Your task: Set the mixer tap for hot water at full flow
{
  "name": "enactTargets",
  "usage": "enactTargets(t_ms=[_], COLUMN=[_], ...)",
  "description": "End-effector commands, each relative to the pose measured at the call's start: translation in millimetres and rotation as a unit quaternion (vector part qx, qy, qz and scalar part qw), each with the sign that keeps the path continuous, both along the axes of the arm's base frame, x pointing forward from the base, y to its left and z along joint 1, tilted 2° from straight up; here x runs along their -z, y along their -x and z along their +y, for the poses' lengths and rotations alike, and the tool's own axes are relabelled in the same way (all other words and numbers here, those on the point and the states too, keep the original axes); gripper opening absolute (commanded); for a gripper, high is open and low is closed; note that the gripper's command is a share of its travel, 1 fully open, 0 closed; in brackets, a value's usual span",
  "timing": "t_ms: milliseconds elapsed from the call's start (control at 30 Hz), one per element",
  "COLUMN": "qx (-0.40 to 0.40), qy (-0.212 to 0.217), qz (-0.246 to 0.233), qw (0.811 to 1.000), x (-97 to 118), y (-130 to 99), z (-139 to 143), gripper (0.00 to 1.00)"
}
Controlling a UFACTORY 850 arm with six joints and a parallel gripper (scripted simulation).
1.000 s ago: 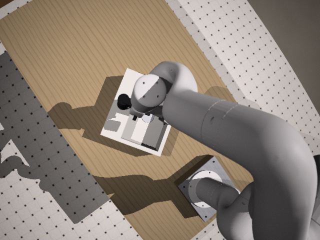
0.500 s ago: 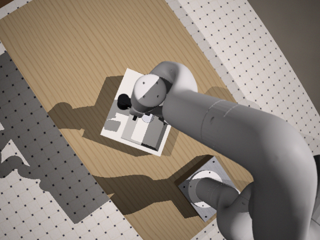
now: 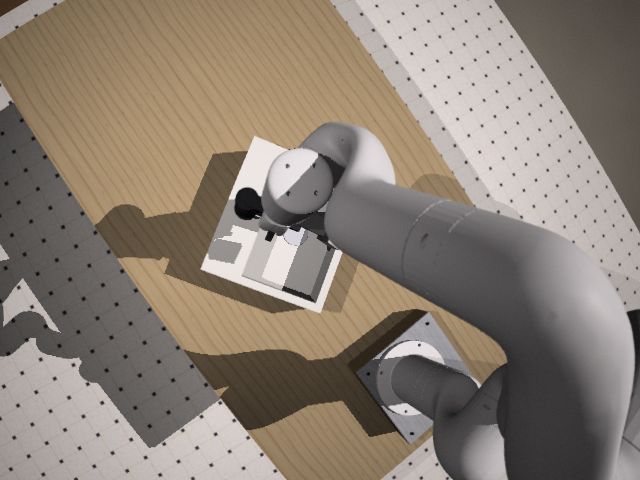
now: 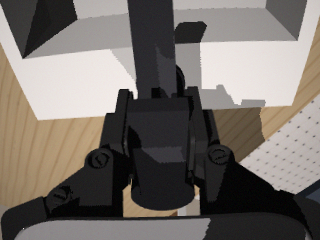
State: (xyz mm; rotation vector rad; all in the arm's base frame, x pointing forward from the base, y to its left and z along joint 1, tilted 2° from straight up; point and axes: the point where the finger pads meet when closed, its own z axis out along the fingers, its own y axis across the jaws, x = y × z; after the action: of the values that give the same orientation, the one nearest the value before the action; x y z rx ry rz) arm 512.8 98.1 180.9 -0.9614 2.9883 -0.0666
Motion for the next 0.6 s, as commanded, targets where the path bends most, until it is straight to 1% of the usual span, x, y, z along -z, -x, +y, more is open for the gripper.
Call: enactTargets(t_ms=[0,233,333,467,533,567], qx=[0.000,0.012,0.034,0.084,0.084,0.099], qy=[0.000,0.000,-0.001,-0.002,-0.002,-0.002], qz=[-0.001,-0.001,-0.002,-0.004,-0.004,-0.005], qw=[1.000,1.000,0.999,0.996,0.996,0.995], x=[-0.8,-0.8,-0.6,-0.4,-0.4,-0.3], y=[-0.8,0.0,1.7,4.9,4.9,5.8], z=[0.2,1.5,4.0,9.8,9.8,11.7], gripper=[0.00,0.00,0.00,0.00,0.00,0.00])
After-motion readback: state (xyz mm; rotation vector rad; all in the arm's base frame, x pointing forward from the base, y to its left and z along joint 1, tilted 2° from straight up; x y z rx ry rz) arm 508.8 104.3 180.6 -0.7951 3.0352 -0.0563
